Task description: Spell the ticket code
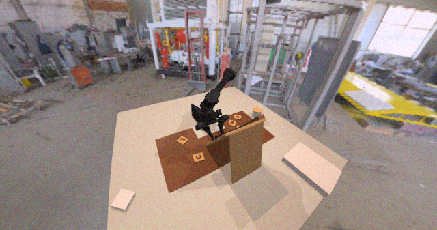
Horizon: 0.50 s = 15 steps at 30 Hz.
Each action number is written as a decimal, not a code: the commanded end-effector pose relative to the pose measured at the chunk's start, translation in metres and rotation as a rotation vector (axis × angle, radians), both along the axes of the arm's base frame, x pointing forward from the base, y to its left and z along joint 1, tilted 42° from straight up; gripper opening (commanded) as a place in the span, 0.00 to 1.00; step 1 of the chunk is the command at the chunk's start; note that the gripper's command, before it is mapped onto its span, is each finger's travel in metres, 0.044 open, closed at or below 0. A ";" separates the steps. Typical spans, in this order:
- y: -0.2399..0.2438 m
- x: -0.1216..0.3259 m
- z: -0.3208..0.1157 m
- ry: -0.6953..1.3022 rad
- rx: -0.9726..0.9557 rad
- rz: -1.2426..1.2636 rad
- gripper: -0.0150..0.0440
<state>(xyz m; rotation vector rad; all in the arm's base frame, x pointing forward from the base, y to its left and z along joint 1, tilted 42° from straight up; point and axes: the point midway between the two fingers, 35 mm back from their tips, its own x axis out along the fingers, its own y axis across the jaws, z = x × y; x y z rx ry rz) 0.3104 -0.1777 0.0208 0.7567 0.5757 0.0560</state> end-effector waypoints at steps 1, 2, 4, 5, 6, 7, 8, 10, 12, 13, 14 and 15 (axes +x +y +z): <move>0.002 0.001 0.002 0.002 0.000 -0.003 0.25; 0.003 0.001 0.002 0.002 0.000 -0.003 0.25; 0.003 0.001 0.003 0.002 0.000 -0.003 0.25; 0.004 0.001 0.004 0.002 0.000 -0.003 0.25; 0.004 0.001 0.004 0.002 0.000 -0.003 0.25; 0.005 0.001 0.004 0.002 0.000 -0.003 0.25; 0.005 0.002 0.005 0.002 0.000 -0.003 0.25; 0.006 0.002 0.006 0.002 0.000 -0.003 0.25; 0.007 0.002 0.006 0.002 0.000 -0.003 0.25; 0.007 0.002 0.007 0.002 0.000 -0.003 0.25; 0.008 0.002 0.007 0.002 0.001 -0.003 0.25; 0.008 0.002 0.008 0.002 0.001 -0.003 0.25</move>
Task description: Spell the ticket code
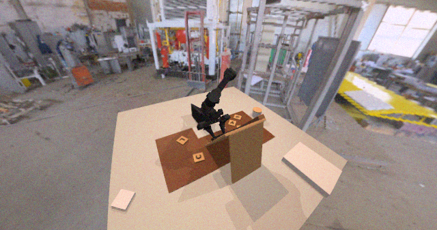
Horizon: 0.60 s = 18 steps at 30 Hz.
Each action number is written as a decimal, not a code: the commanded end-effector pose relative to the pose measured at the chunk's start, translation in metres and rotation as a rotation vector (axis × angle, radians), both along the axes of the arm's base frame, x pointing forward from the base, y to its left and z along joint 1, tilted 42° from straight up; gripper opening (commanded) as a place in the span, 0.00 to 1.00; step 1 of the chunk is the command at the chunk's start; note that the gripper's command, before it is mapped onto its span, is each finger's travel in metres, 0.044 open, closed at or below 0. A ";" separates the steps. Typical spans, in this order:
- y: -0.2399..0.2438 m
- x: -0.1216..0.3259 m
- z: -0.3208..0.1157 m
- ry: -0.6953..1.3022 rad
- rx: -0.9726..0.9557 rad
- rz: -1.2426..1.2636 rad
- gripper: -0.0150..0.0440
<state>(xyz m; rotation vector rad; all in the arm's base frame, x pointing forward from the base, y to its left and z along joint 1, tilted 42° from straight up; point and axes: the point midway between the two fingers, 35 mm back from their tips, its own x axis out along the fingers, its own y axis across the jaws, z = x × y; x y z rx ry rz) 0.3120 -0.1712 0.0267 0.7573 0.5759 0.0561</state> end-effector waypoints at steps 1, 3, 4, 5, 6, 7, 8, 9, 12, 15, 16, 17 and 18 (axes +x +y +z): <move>0.002 0.001 0.002 0.001 0.000 -0.003 0.25; 0.003 0.001 0.003 0.001 0.000 -0.003 0.25; 0.003 0.001 0.003 0.001 0.000 -0.003 0.25; 0.004 0.001 0.004 0.001 0.000 -0.003 0.25; 0.004 0.001 0.004 0.001 0.000 -0.003 0.25; 0.005 0.001 0.004 0.001 0.000 -0.003 0.25; 0.005 0.001 0.005 0.001 0.000 -0.003 0.25; 0.006 0.002 0.005 0.001 0.000 -0.003 0.25; 0.007 0.002 0.006 0.001 0.000 -0.003 0.25; 0.008 0.002 0.008 0.002 0.001 -0.003 0.25; 0.009 0.002 0.008 0.002 0.001 -0.003 0.25; 0.009 0.002 0.008 0.002 0.001 -0.003 0.25; 0.010 0.002 0.009 0.002 0.001 -0.003 0.25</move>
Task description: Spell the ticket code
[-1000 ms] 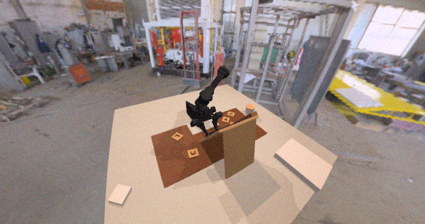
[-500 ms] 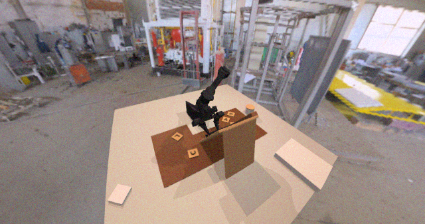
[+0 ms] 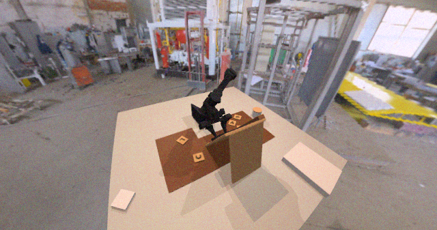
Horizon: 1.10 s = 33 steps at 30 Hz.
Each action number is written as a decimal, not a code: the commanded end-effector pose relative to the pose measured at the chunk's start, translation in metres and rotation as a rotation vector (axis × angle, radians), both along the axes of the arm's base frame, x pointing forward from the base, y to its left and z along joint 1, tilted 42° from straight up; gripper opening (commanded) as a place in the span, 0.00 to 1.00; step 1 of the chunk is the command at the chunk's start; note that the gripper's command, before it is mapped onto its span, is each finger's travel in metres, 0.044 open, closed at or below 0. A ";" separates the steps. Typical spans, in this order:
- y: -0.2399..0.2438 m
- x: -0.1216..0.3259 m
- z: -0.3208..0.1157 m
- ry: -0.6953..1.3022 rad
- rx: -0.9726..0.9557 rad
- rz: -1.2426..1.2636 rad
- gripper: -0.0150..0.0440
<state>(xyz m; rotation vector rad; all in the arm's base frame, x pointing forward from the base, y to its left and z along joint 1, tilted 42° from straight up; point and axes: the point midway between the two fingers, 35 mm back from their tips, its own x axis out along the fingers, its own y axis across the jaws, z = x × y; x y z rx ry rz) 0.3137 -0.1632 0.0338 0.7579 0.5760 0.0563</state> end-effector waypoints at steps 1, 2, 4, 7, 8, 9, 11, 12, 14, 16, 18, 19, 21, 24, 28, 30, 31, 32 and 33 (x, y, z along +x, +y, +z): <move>0.002 0.001 0.002 0.001 0.000 -0.003 0.25; 0.003 0.001 0.002 0.001 0.000 -0.003 0.25; 0.003 0.001 0.003 0.001 0.000 -0.003 0.25; 0.005 0.001 0.004 0.001 0.000 -0.003 0.25; 0.005 0.001 0.005 0.001 0.000 -0.003 0.25; 0.006 0.002 0.005 0.001 0.000 -0.003 0.25; 0.006 0.002 0.006 0.001 0.000 -0.003 0.25; 0.007 0.002 0.006 0.001 0.000 -0.003 0.25; 0.008 0.002 0.007 0.001 0.000 -0.003 0.25; 0.009 0.002 0.008 0.001 0.001 -0.003 0.25; 0.010 0.002 0.009 0.001 0.001 -0.003 0.25; 0.010 0.002 0.009 0.001 0.001 -0.003 0.25; 0.011 0.003 0.010 0.001 0.001 -0.003 0.25; 0.012 0.003 0.011 0.001 0.001 -0.003 0.25; 0.014 0.003 0.013 0.001 0.001 -0.003 0.25; 0.015 0.003 0.013 0.001 0.001 -0.003 0.25; 0.015 0.004 0.014 0.001 0.001 -0.003 0.25; 0.016 0.004 0.014 0.001 0.001 -0.003 0.25; 0.016 0.004 0.015 0.001 0.001 -0.003 0.25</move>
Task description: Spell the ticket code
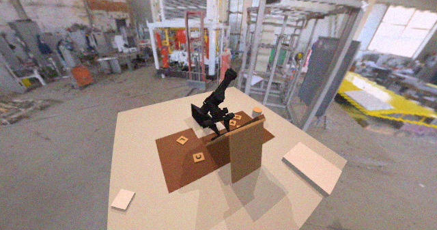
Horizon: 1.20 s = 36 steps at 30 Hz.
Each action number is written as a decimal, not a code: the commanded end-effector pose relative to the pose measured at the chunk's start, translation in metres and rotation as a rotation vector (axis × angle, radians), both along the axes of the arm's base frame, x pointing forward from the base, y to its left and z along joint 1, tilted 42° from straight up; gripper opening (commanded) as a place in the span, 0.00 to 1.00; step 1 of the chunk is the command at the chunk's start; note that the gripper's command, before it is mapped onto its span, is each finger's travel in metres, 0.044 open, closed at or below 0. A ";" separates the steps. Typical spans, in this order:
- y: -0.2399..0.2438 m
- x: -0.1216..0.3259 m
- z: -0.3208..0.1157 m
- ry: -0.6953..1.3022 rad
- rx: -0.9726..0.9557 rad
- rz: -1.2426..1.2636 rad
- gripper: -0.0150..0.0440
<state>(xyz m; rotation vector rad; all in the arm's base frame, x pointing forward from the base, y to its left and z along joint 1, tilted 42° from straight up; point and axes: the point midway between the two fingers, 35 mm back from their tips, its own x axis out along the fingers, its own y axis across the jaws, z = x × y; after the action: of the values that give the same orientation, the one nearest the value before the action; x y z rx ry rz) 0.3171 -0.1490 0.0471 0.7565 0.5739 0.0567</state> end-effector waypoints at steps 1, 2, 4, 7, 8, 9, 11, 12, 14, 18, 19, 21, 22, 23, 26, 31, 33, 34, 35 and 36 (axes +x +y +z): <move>0.002 0.000 0.002 0.004 0.003 -0.003 0.25; 0.003 0.001 0.002 0.004 0.003 -0.003 0.25; 0.004 0.001 0.003 0.004 0.003 -0.003 0.25; 0.005 0.001 0.004 0.004 0.003 -0.003 0.25; 0.006 0.001 0.004 0.004 0.003 -0.003 0.25; 0.006 0.001 0.005 0.004 0.003 -0.003 0.25; 0.007 0.001 0.005 0.004 0.003 -0.003 0.25; 0.007 0.001 0.006 0.004 0.003 -0.003 0.25; 0.008 0.002 0.007 0.004 0.003 -0.003 0.25; 0.010 0.002 0.008 0.004 0.003 -0.003 0.25; 0.011 0.002 0.009 0.004 0.003 -0.003 0.25; 0.012 0.002 0.009 0.004 0.003 -0.003 0.25; 0.012 0.002 0.010 0.004 0.003 -0.003 0.25; 0.012 0.002 0.010 0.004 0.003 -0.003 0.25; 0.014 0.003 0.011 0.004 0.003 -0.003 0.25; 0.016 0.003 0.013 0.004 0.004 -0.003 0.25; 0.017 0.003 0.014 0.004 0.004 -0.003 0.25; 0.017 0.003 0.015 0.004 0.004 -0.003 0.25; 0.018 0.004 0.015 0.004 0.004 -0.003 0.25; 0.018 0.004 0.015 0.004 0.004 -0.003 0.25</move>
<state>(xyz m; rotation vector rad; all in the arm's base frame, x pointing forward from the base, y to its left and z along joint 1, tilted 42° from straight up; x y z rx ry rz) 0.3203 -0.1328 0.0611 0.7577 0.5741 0.0570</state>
